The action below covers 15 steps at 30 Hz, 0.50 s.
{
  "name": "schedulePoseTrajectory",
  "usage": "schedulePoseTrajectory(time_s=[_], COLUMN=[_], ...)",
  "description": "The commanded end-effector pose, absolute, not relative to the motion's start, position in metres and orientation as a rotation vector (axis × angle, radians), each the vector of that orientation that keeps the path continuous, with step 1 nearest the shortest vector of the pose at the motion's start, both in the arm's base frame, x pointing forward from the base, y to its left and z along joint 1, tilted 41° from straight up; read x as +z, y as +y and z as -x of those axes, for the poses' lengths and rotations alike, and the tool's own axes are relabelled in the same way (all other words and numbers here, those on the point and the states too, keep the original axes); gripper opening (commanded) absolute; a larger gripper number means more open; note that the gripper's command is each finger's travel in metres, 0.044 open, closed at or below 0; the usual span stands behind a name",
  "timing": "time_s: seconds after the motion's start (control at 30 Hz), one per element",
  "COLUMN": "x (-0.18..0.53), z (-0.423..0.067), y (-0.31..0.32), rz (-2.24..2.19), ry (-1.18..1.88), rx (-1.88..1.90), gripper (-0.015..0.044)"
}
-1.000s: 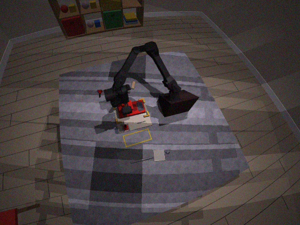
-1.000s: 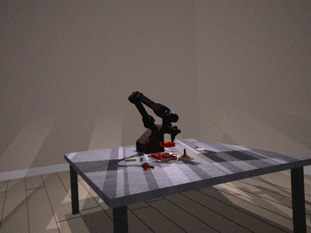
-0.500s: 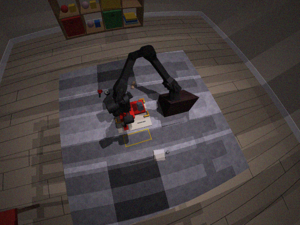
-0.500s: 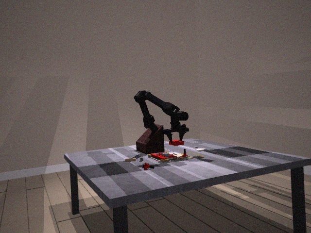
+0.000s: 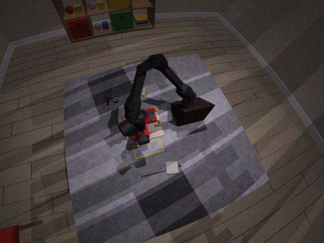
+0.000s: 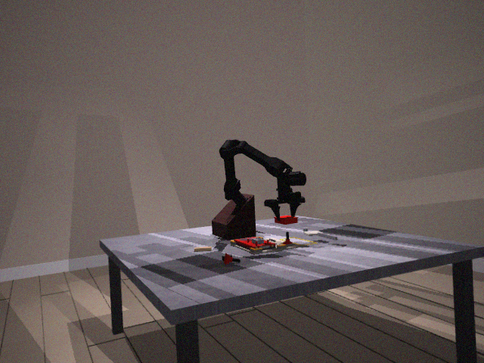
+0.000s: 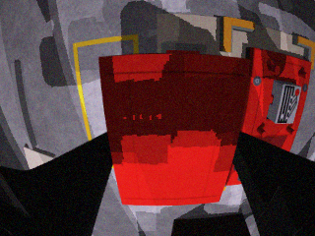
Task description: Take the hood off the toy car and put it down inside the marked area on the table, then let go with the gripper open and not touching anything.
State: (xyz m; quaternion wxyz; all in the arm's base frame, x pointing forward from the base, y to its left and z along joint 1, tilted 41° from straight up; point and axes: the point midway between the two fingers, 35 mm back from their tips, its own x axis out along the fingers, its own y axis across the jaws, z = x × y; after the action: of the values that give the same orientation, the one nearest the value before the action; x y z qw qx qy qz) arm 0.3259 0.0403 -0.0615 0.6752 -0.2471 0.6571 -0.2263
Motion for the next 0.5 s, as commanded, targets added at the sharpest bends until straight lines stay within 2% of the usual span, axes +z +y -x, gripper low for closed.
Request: schedulePoseTrajectory(time_s=[0.0, 0.47], x=[-0.07, -0.105], z=[-0.323, -0.304], y=[0.054, 0.092], rz=[0.548, 0.551], ry=[1.475, 1.474], rx=[-0.509, -0.529], gripper=[0.0, 0.0])
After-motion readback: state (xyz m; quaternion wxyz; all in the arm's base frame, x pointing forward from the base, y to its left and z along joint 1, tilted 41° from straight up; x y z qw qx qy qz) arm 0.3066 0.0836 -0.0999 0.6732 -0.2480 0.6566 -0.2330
